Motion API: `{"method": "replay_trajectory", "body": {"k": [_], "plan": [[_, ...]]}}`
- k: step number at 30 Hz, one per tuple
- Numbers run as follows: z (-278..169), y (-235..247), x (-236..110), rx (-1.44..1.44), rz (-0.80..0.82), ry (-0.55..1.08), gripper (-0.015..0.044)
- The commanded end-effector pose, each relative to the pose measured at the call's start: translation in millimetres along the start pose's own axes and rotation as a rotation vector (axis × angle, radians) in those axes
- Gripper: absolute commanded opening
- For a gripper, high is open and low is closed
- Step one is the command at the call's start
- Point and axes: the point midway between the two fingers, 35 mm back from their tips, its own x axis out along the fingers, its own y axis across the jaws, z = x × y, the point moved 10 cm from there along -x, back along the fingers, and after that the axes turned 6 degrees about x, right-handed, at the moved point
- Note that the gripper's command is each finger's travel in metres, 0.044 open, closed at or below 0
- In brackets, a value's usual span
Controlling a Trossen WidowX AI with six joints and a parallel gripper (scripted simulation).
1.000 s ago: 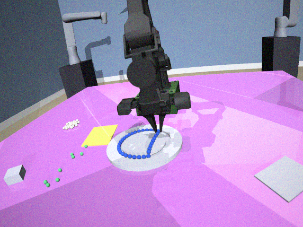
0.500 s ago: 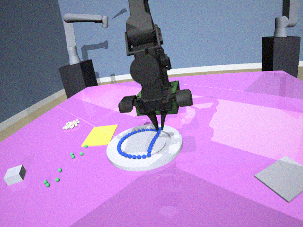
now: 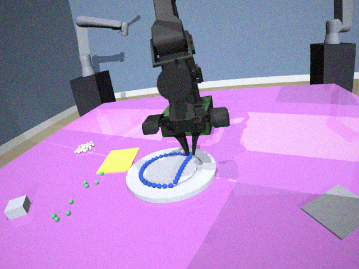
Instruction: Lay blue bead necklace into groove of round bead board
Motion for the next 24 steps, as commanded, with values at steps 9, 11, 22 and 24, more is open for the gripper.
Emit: {"method": "replay_trajectory", "body": {"k": [9, 11, 22, 24], "plan": [[-0.2, 0.0, 0.4, 0.0, 0.0, 0.001, 0.021], [-0.2, 0.0, 0.4, 0.0, 0.0, 0.001, 0.0263], [-0.5, 0.1, -4.4, 0.004, -0.003, 0.011, 0.044], [-0.5, 0.1, -4.4, 0.004, -0.003, 0.011, 0.044]]}}
